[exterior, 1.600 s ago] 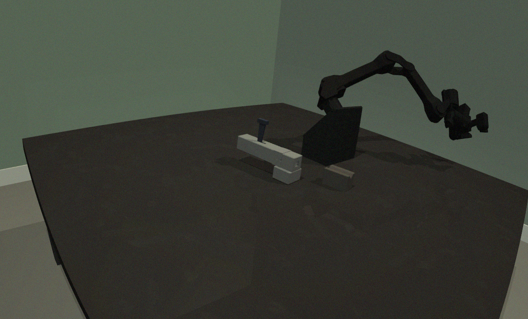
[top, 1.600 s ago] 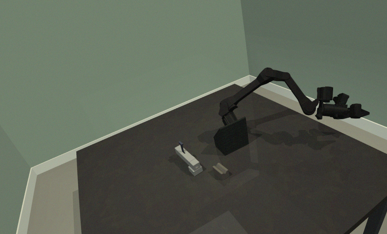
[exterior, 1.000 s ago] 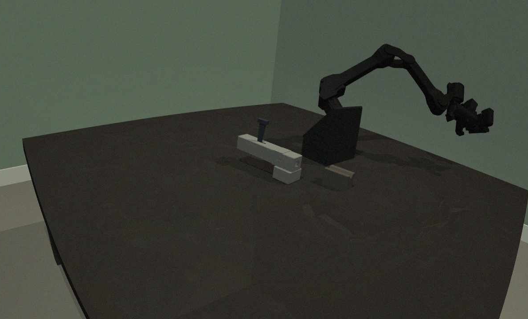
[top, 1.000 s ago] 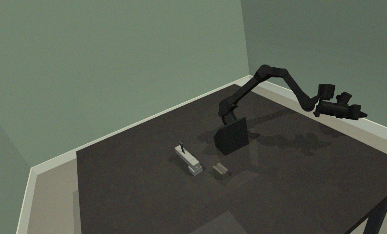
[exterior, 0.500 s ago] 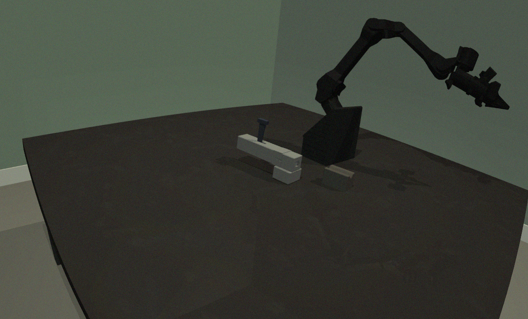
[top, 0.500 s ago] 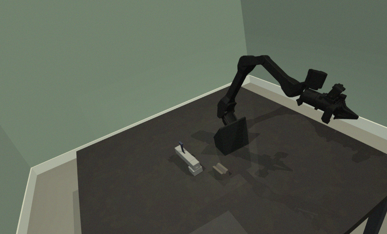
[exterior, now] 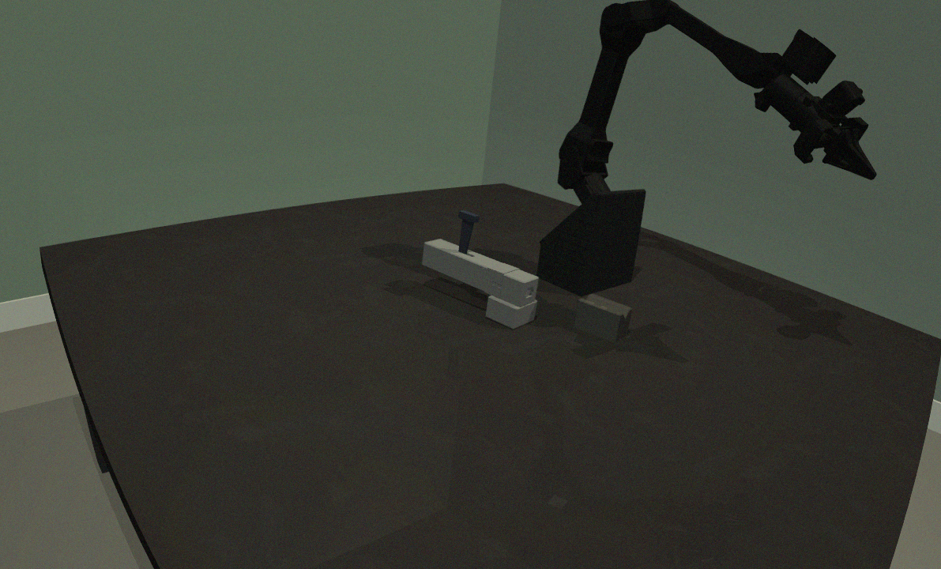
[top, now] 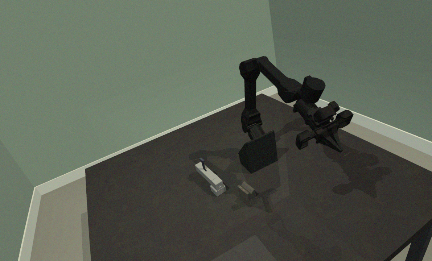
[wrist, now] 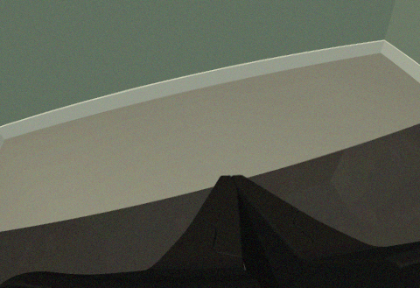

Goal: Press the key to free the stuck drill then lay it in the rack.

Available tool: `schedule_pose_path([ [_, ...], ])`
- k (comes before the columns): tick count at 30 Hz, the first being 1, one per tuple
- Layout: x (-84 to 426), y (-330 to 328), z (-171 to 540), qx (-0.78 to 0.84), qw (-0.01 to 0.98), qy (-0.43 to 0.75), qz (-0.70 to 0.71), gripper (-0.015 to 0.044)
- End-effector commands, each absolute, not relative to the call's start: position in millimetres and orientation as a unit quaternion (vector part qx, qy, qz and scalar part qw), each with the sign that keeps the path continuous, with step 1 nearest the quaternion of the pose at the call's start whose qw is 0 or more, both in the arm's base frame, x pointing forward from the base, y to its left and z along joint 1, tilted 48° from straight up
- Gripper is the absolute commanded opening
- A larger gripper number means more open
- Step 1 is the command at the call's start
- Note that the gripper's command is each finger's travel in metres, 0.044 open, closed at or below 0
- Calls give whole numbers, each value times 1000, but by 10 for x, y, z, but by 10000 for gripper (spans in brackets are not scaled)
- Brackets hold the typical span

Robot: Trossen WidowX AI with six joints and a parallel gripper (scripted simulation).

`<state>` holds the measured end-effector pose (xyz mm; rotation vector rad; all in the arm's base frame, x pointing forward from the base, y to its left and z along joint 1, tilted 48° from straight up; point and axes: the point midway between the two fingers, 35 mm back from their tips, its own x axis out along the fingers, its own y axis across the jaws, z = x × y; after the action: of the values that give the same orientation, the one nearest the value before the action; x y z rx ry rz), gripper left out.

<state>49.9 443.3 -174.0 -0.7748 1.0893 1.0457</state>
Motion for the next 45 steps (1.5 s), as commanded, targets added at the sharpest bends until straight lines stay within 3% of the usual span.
schedule_pose_path([
  [1,975,4181,-1583,-339,688,510,388,0],
  [11,2208,3230,-1060,-326,733,568,184,0],
  [21,2911,1932,-448,-308,724,617,-15,0],
  [28,3043,936,44,-293,686,651,-141,0],
  [36,2861,-150,628,-279,619,680,-278,0],
  [45,2841,-208,663,-278,614,681,-286,0],
])
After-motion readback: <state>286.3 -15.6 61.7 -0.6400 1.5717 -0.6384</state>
